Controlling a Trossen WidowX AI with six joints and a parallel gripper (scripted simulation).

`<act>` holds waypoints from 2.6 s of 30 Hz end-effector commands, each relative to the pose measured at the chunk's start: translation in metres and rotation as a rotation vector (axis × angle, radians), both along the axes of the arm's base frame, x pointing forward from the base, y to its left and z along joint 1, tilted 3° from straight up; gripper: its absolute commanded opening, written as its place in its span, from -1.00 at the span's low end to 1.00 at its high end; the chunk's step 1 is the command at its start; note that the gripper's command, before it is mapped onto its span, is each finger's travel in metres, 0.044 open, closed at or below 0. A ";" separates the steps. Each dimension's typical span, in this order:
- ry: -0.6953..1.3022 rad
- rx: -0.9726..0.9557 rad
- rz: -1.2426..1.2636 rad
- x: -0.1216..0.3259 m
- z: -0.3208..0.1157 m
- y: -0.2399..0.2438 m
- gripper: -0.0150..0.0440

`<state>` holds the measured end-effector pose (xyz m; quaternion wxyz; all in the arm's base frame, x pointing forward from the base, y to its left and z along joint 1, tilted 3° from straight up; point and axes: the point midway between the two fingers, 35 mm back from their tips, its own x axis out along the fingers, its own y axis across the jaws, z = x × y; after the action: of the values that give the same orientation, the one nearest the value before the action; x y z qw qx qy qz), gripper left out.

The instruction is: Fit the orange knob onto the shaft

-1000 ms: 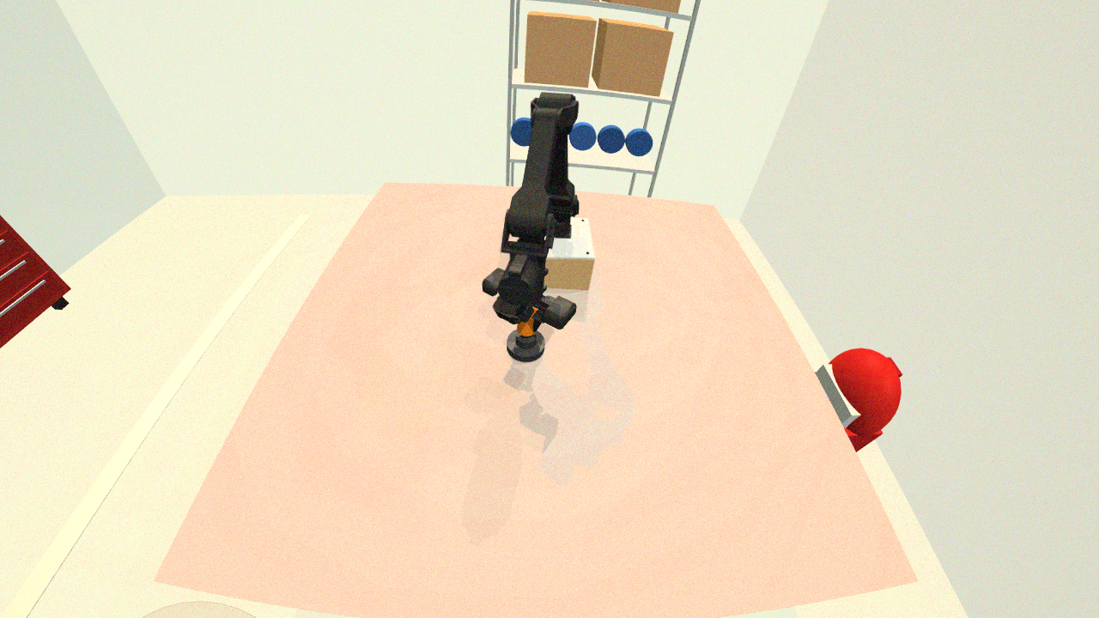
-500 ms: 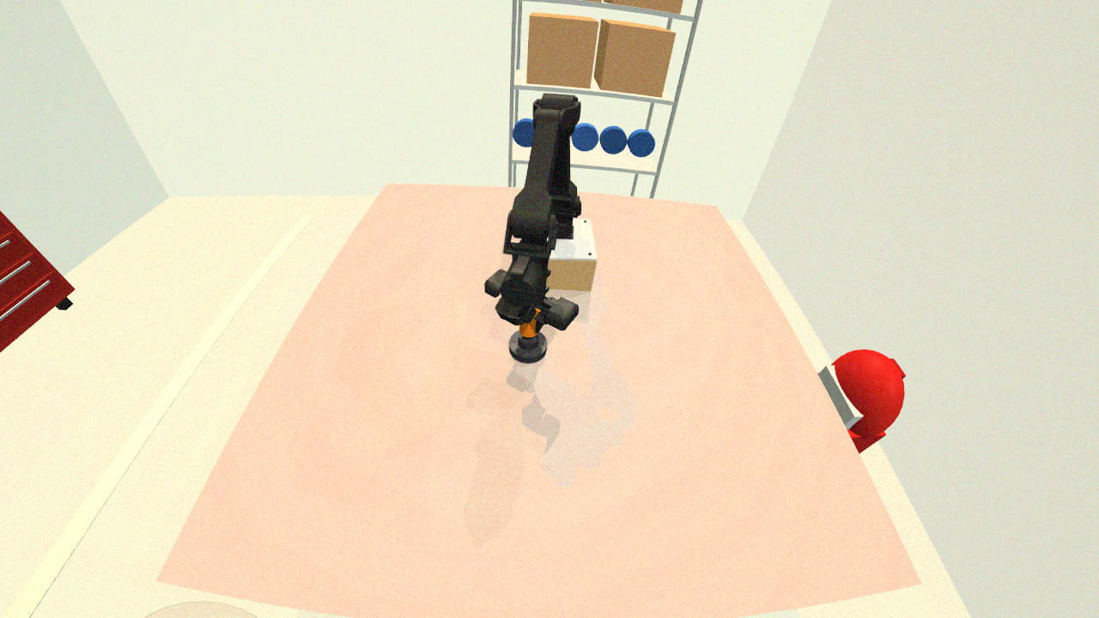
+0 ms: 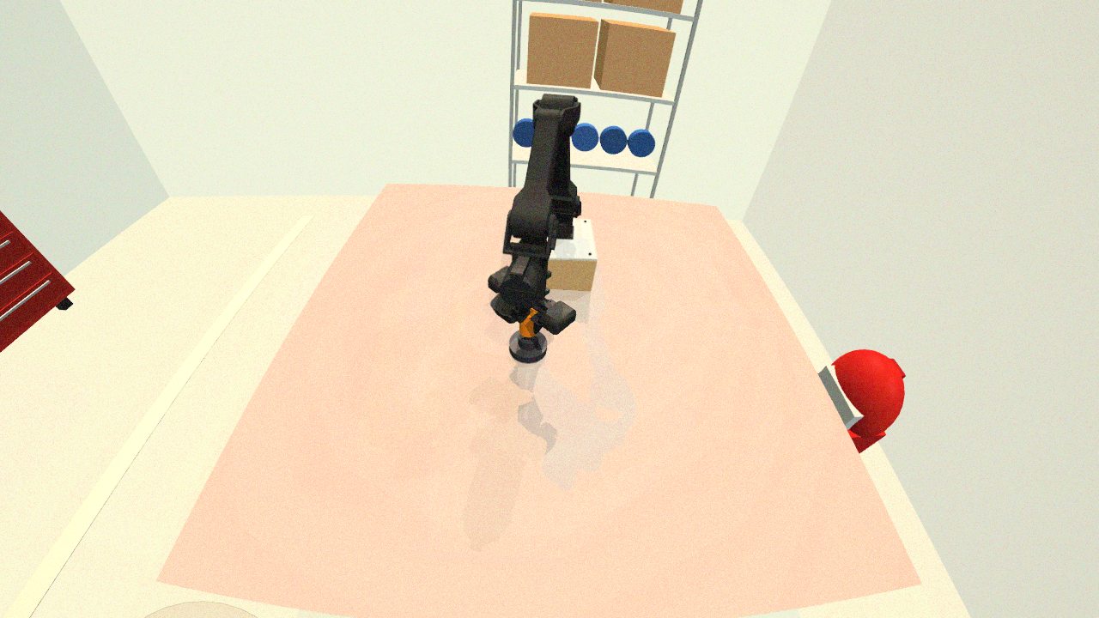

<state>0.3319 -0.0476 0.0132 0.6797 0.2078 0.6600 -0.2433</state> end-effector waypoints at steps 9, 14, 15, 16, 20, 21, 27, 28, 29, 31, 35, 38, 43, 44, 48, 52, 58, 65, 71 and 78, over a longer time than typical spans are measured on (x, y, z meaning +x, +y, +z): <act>-0.009 -0.004 -0.035 0.002 0.000 -0.001 -0.49; -0.009 -0.004 -0.035 0.002 -0.001 -0.001 -0.49; -0.009 -0.004 -0.035 0.001 -0.002 -0.001 -0.49; -0.009 -0.004 -0.035 0.001 -0.002 -0.001 -0.49; -0.009 -0.004 -0.035 -0.001 -0.002 -0.001 -0.49; -0.009 -0.004 -0.035 -0.001 -0.001 -0.001 -0.49; -0.009 -0.004 -0.035 -0.003 -0.004 0.000 -0.49; -0.009 -0.004 -0.035 -0.003 -0.004 0.000 -0.49; -0.009 -0.004 -0.035 -0.002 -0.004 0.000 -0.49; -0.009 -0.004 -0.035 -0.002 -0.003 0.000 -0.49; -0.009 -0.004 -0.035 -0.002 -0.004 -0.001 -0.49; -0.009 -0.004 -0.035 -0.002 -0.004 -0.001 -0.49; -0.007 -0.004 0.004 -0.002 -0.004 -0.001 -0.49; -0.006 -0.004 0.012 -0.002 -0.005 -0.001 -0.49; -0.006 -0.004 0.012 -0.002 -0.005 -0.001 -0.49; -0.006 -0.004 0.012 -0.002 -0.005 -0.001 -0.49; -0.006 -0.004 0.012 -0.002 -0.005 -0.001 -0.49; -0.006 -0.004 0.012 -0.002 -0.005 -0.001 -0.49; -0.006 -0.004 0.012 -0.002 -0.005 -0.001 -0.49; -0.009 -0.004 -0.035 -0.001 0.003 0.000 -0.49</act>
<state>0.3288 -0.0474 0.0104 0.6782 0.2148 0.6569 -0.2498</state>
